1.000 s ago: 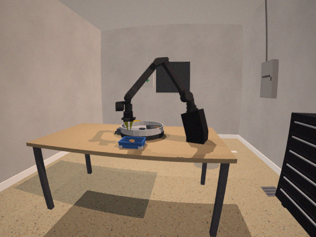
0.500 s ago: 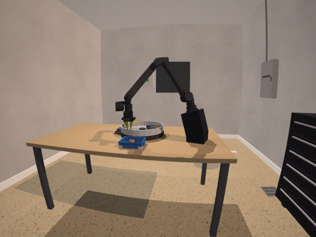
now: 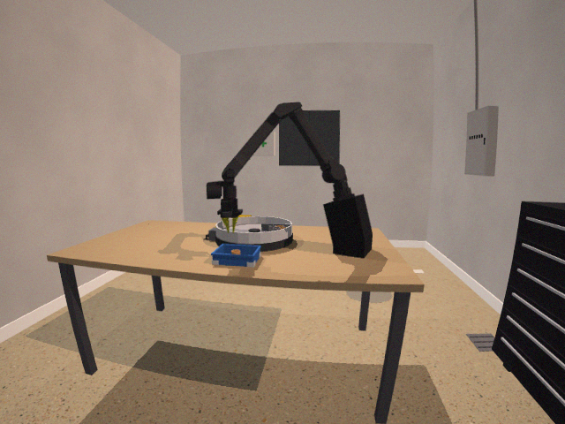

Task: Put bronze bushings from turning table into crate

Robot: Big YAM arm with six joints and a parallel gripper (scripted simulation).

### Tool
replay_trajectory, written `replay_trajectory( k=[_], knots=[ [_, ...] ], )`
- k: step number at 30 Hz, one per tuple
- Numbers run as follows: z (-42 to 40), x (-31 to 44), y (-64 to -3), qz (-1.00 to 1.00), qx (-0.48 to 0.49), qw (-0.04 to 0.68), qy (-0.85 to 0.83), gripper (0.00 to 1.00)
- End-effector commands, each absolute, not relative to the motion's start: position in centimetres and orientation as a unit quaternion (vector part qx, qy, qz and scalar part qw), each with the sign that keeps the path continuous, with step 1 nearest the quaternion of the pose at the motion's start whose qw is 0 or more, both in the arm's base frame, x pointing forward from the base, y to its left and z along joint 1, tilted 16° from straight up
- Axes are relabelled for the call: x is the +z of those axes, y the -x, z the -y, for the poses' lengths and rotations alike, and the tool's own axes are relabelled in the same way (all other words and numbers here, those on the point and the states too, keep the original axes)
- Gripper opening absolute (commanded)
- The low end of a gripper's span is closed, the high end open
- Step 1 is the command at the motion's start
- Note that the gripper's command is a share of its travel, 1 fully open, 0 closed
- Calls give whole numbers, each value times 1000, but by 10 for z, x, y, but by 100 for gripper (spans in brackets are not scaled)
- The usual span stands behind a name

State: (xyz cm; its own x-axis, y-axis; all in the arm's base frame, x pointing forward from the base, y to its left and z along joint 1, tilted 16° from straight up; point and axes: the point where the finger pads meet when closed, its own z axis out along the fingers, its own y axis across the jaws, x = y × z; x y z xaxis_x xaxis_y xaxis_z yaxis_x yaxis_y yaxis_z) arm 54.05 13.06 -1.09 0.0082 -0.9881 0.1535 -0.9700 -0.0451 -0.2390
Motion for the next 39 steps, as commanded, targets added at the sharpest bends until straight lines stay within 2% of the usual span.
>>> replay_trajectory(
  k=[1, 7, 8, 21, 22, 24, 39],
  knots=[
    [-139, 2, -541, -690, -143, 40, 708, 20],
    [-139, 2, -541, -690, -143, 40, 708, 20],
    [-139, 2, -541, -690, -143, 40, 708, 12],
    [-120, 8, -540, -725, -148, 59, 670, 12],
    [-117, -11, -534, -731, -139, 45, 666, 12],
    [-114, 7, -534, -746, -145, 64, 647, 12],
    [-71, -7, -491, -857, -129, 82, 491, 12]
  ],
)
